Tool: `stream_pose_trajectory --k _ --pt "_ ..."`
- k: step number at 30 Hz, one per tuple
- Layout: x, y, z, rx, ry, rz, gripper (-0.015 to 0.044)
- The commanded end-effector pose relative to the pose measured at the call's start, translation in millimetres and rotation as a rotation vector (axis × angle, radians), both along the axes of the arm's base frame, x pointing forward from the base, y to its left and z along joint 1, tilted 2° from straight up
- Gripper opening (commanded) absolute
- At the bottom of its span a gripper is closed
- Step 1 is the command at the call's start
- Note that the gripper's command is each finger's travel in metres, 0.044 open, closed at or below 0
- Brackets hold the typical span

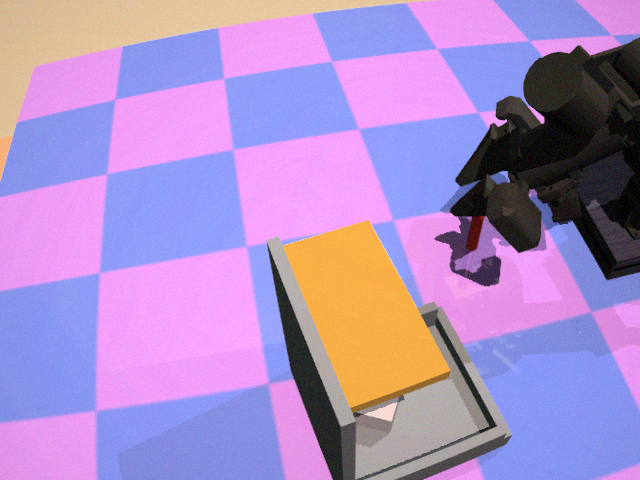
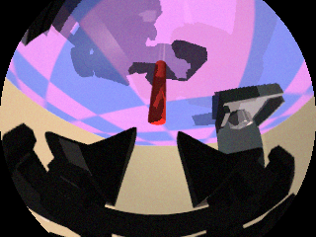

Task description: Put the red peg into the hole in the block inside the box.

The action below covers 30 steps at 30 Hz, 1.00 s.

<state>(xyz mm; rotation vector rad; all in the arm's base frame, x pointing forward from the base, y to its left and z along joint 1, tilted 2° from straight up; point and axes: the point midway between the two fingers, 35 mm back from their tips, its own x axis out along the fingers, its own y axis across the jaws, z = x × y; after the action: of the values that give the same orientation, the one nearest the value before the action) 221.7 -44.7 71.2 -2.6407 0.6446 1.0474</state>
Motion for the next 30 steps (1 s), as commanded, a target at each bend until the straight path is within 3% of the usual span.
stream_pose_trajectory --k 1,23,30 --pt "-1 0 -8 0.000 0.005 -0.006 0.0220" --pt "-5 1 -37 0.000 0.005 -0.006 0.0220" --pt "-4 1 -35 0.000 0.004 0.000 0.0056"
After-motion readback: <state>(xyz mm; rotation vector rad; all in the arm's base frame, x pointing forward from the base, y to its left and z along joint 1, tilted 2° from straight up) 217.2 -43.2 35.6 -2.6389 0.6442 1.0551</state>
